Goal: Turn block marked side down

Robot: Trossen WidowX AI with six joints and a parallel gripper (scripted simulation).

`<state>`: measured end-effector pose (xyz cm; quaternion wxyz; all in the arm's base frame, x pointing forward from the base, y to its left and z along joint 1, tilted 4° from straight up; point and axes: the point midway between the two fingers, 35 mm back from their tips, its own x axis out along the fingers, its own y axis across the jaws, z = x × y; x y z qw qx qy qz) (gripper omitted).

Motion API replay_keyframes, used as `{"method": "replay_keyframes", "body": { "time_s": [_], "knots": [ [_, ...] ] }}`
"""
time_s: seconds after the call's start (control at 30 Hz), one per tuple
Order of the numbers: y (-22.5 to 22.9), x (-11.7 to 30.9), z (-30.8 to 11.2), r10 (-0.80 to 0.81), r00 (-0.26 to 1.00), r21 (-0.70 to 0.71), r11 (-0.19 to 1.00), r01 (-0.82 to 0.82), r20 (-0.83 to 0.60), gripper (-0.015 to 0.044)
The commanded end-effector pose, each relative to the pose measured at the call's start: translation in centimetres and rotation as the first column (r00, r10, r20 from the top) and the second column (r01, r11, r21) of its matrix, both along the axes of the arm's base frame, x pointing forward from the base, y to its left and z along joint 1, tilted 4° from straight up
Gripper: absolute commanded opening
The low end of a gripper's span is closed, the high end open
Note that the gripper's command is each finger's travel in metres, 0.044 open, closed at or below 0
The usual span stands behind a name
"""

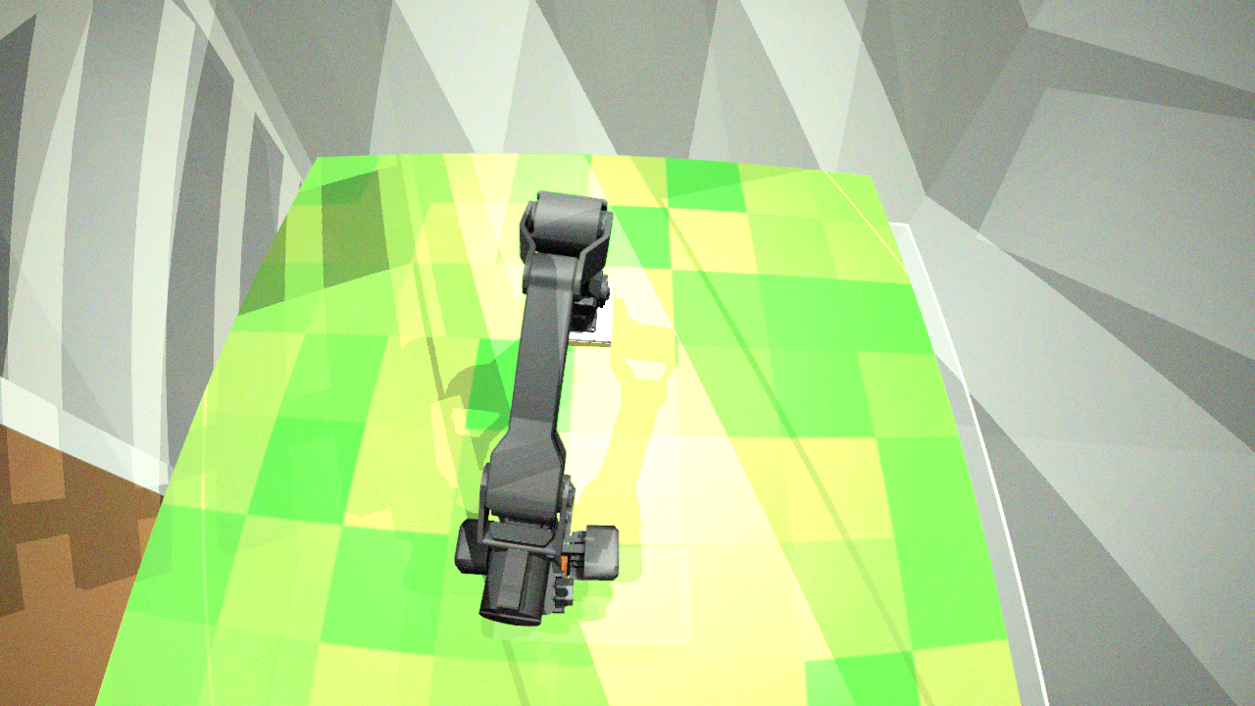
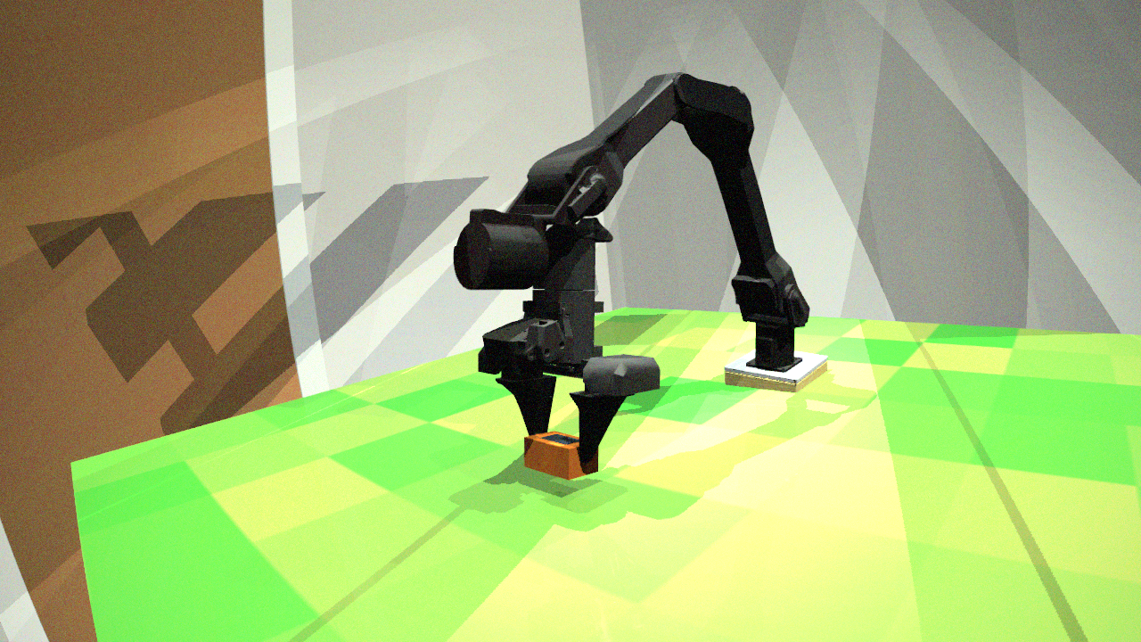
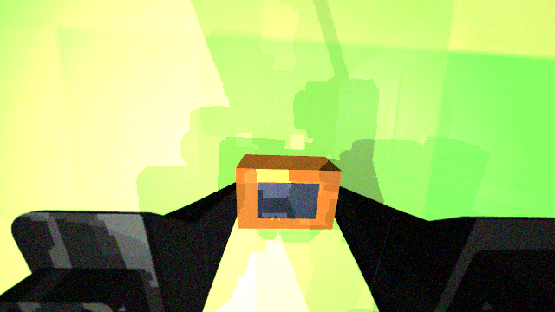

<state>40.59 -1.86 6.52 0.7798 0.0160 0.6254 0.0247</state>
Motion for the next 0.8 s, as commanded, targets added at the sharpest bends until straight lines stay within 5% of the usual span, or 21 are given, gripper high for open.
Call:
{"method": "replay_keyframes", "body": {
  "time_s": [0.0,0.77],
  "knots": [
    [0.05,-0.02,0.04,-0.009,0.998,0.006,1.000,0.008,0.060,0.0000],
    [0.11,-0.93,-0.04,-0.026,0.928,0.016,1.000,0.022,0.373,0.0000]
  ]
}}
